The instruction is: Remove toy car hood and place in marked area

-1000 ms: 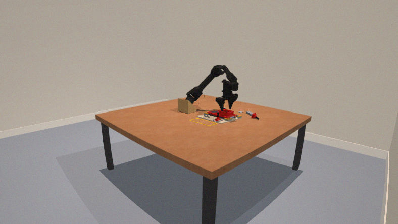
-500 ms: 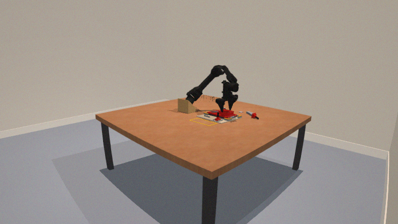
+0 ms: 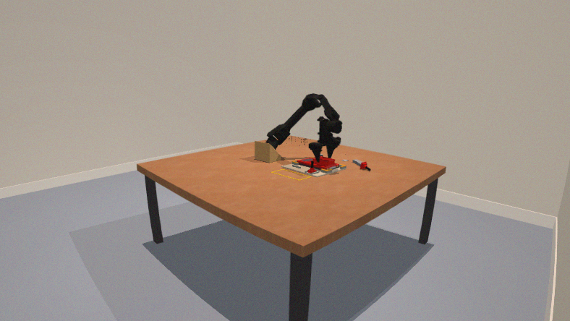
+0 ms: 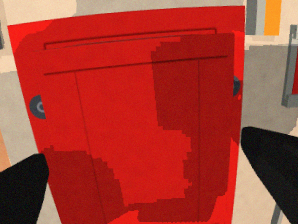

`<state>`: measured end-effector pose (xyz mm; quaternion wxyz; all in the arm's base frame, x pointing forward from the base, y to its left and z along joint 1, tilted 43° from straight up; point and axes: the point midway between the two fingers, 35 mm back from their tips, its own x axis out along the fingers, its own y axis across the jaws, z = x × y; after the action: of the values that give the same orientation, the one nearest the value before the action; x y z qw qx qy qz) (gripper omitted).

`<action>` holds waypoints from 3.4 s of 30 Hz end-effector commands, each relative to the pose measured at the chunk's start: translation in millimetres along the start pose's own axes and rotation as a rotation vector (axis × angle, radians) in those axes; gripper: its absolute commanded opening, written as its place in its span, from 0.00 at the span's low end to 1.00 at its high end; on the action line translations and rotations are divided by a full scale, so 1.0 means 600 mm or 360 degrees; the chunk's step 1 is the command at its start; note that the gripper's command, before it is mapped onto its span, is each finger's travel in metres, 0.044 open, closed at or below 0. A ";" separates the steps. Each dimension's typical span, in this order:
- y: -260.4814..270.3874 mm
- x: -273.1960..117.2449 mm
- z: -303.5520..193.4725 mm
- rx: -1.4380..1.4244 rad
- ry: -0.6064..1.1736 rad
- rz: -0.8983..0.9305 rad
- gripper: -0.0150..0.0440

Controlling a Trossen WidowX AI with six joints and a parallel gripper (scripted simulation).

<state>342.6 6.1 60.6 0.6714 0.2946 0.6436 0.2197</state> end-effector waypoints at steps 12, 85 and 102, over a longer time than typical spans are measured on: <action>0.000 0.007 0.000 0.0000 0.0000 0.0000 0.87; -0.033 -0.105 0.004 0.0016 -0.0009 -0.0006 0.25; -0.246 -0.115 -0.020 0.0010 0.0001 -0.0048 0.25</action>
<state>320.6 -128.3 27.0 0.6718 0.2922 0.6484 0.2071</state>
